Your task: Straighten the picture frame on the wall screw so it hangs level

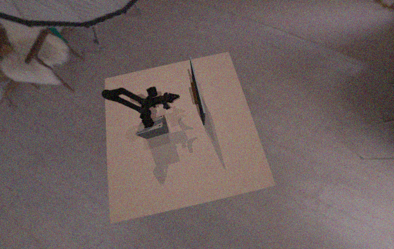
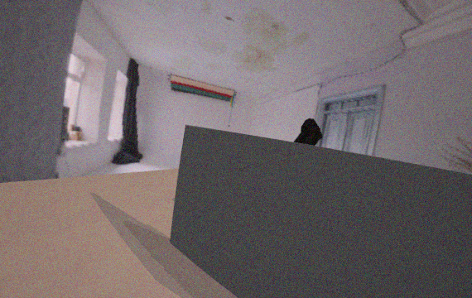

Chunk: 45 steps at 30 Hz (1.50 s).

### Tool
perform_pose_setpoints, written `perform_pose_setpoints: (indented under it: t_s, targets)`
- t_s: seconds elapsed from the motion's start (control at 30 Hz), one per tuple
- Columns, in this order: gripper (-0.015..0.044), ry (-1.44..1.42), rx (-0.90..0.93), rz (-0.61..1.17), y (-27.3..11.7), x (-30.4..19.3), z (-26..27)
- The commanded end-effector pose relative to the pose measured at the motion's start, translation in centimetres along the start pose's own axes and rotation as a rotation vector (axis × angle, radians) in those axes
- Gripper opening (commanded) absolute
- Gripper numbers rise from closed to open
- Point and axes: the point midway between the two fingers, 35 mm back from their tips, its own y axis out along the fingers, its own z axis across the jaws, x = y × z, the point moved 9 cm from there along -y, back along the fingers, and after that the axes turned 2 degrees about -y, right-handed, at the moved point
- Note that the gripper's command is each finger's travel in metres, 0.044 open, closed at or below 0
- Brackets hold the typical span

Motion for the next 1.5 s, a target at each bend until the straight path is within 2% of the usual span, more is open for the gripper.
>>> perform_pose_setpoints:
  t_s: [0.0, 0.37, 0.93, 1.47]
  targets:
    - [0.026, 0.008, 0.0, 0.004, 1.0, -0.4, 0.0]
    - [0.026, 0.024, 0.006, 0.018, 7.6, 0.0, 0.0]
    - [0.026, 0.024, 0.007, 0.019, 7.9, 0.1, 0.0]
    - [0.026, 0.024, 0.007, 0.02, 10.4, -0.1, 0.0]
